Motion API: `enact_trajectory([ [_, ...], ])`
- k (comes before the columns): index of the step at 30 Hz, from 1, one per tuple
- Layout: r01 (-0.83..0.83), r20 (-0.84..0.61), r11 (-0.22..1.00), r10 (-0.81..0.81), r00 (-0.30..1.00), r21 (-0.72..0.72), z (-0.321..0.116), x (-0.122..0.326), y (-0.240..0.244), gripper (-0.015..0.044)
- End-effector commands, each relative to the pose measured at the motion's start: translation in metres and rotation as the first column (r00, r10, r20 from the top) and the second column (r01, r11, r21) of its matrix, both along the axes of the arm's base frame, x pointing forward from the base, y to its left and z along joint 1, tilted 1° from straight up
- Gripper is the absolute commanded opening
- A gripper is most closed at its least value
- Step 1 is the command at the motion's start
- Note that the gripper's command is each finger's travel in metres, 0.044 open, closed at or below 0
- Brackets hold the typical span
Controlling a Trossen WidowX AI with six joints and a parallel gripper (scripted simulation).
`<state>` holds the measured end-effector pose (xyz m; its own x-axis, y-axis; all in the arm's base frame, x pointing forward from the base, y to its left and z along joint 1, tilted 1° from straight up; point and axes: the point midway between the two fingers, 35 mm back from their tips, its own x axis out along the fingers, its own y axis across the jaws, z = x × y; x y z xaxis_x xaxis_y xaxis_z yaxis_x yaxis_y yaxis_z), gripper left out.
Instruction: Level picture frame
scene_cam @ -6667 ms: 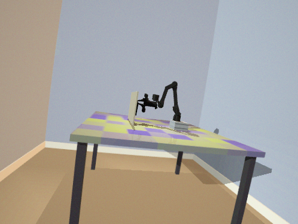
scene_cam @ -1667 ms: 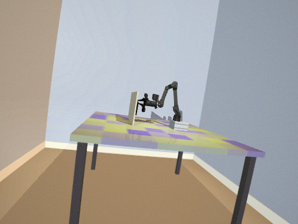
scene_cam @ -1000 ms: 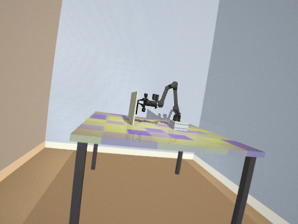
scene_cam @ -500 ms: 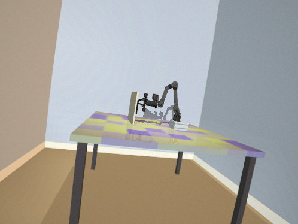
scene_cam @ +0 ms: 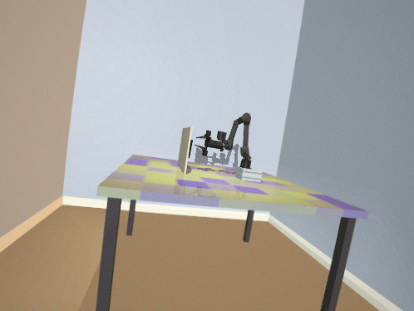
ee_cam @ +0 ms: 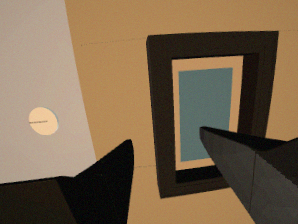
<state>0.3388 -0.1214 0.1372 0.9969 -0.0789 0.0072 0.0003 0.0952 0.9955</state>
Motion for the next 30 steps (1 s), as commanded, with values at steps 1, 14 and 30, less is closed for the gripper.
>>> enact_trajectory([
  [1, -0.001, -0.016, 0.998, 0.000, 1.000, -0.059, -0.006, -0.039, 0.005, 0.0260],
  [14, 0.004, -0.022, 0.997, -0.005, 1.000, -0.073, 0.016, -0.075, 0.004, 0.0260],
  [30, -0.002, -0.025, 0.996, 0.000, 1.000, -0.088, 0.034, -0.134, 0.026, 0.0260],
])
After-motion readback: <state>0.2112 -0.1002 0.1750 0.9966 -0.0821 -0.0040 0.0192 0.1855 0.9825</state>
